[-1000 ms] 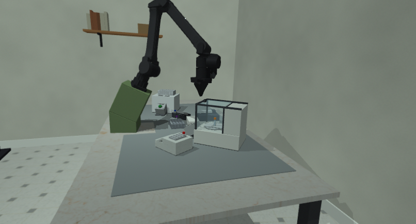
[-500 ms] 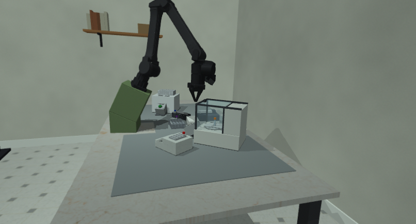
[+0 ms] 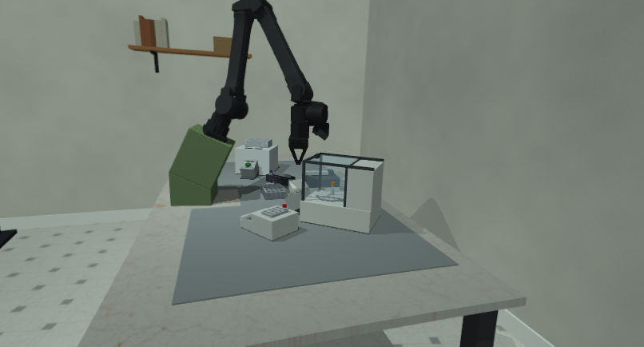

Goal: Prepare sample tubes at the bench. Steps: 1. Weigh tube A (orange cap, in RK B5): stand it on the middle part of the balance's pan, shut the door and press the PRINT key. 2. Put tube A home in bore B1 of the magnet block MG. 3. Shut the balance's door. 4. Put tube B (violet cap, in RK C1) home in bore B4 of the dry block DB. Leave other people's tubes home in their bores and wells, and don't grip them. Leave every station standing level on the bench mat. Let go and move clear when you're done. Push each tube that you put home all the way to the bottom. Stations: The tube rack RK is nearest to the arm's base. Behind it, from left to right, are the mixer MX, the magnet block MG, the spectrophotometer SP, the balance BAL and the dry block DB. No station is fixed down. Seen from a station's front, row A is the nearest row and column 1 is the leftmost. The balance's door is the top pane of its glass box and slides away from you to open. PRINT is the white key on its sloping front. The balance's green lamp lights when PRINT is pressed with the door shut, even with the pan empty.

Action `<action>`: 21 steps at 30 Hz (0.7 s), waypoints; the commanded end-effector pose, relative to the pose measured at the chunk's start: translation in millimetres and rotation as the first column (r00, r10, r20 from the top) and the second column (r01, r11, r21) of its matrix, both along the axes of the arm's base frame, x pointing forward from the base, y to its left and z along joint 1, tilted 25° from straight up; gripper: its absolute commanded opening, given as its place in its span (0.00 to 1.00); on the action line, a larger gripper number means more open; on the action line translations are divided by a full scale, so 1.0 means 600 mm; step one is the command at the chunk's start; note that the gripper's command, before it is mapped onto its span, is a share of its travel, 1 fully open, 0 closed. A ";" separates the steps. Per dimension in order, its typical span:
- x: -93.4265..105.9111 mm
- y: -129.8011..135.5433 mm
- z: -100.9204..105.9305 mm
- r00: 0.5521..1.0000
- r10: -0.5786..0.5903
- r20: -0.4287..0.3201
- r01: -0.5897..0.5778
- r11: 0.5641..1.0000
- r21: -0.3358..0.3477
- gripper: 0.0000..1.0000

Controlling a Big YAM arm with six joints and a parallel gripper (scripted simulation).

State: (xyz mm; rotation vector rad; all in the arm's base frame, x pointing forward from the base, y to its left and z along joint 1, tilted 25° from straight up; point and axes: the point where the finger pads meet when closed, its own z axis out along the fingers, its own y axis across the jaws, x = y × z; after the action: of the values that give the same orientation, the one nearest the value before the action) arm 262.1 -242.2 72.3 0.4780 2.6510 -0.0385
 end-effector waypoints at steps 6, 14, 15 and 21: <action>0.002 0.019 -0.050 0.953 -0.302 0.004 0.298 0.944 0.144 0.00; 0.023 -0.004 -0.009 0.938 -0.342 0.060 0.332 0.934 0.134 0.00; 0.006 0.004 -0.030 0.938 -0.345 0.024 0.337 0.929 0.152 0.00; 0.003 0.018 -0.034 0.931 -0.354 0.093 0.341 0.931 0.129 0.00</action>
State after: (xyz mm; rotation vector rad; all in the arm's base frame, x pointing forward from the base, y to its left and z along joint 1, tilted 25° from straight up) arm 261.0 -234.7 45.9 0.9650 2.5021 0.0636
